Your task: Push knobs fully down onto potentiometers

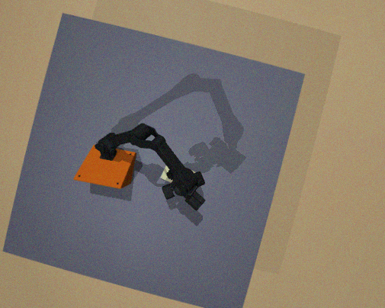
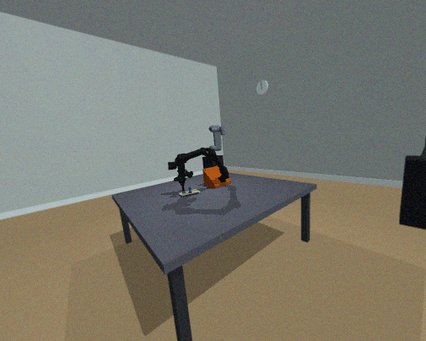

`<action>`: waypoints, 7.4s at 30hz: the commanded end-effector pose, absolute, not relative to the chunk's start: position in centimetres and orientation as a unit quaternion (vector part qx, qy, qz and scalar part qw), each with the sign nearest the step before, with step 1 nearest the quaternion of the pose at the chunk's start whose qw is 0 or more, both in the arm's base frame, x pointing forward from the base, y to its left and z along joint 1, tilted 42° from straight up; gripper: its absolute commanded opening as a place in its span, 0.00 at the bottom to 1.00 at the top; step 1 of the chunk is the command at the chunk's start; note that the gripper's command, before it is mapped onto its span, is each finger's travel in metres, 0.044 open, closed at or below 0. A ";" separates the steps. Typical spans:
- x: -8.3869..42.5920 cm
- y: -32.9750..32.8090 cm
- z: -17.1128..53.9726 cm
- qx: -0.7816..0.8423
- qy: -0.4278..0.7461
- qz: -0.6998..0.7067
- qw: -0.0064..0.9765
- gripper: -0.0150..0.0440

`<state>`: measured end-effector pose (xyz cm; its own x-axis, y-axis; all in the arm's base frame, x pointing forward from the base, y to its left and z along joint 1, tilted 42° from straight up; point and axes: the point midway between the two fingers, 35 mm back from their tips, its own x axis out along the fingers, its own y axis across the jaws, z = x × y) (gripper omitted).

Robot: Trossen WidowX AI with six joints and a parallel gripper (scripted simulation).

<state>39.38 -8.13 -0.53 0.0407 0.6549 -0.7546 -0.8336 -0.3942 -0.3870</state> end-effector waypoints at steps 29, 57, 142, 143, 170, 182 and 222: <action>39.7 -6.5 -1.9 -0.473 0.086 0.694 0.535 0.25; 39.7 -6.2 -2.2 -0.473 0.086 0.694 0.535 0.25; 39.8 -5.6 -2.9 -0.473 0.085 0.694 0.535 0.25; 39.8 -5.6 -2.9 -0.473 0.085 0.694 0.535 0.25; 39.8 -5.5 -3.0 -0.473 0.085 0.694 0.535 0.25; 39.8 -5.5 -3.0 -0.473 0.085 0.694 0.535 0.25; 39.7 -8.9 0.8 -0.474 0.086 0.694 0.535 0.25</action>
